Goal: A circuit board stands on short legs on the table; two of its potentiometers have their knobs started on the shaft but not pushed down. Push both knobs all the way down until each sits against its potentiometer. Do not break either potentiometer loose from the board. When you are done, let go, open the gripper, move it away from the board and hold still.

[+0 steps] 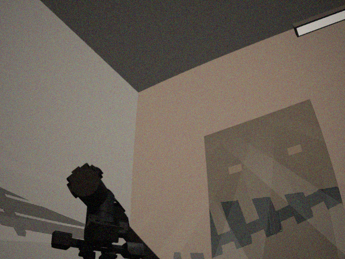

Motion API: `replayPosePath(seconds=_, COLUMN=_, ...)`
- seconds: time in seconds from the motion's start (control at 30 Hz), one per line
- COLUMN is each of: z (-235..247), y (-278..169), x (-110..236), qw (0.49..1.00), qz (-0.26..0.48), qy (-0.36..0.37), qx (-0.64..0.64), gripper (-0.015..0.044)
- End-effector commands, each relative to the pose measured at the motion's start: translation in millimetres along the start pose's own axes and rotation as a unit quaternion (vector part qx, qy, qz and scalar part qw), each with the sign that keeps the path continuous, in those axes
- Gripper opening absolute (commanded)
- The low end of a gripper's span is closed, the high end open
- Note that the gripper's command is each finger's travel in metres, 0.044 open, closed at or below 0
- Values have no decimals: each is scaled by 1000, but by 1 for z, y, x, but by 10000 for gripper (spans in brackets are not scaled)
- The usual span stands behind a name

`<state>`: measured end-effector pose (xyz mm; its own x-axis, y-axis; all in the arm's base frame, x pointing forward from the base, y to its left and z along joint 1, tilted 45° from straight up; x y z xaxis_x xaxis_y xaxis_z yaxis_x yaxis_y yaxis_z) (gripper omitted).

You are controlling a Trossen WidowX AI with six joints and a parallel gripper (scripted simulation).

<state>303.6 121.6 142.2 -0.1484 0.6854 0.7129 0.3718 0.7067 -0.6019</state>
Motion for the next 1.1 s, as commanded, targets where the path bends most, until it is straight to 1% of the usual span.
replayPosePath(seconds=0.0, z=1, y=0, x=-2, qw=1000, qz=2, qy=-1, qx=2, gripper=0)
replayPosePath(seconds=0.83, z=1, y=0, x=-3, qw=1000, qz=2, qy=-1, qx=2, gripper=0)
replayPosePath(seconds=1.07, z=1, y=0, x=-9, qw=1000, qz=2, qy=-1, qx=2, gripper=0)
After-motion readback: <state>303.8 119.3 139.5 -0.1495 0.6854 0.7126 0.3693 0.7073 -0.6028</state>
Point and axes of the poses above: the point midway between the two fingers, 35 mm back from their tips, its own x axis back along the fingers, its own z axis across the jaws, y = z × x, the point moved 7 cm from there along x, back along the fingers, and after that the axes turned 7 degrees about x, right-handed, at the moved point
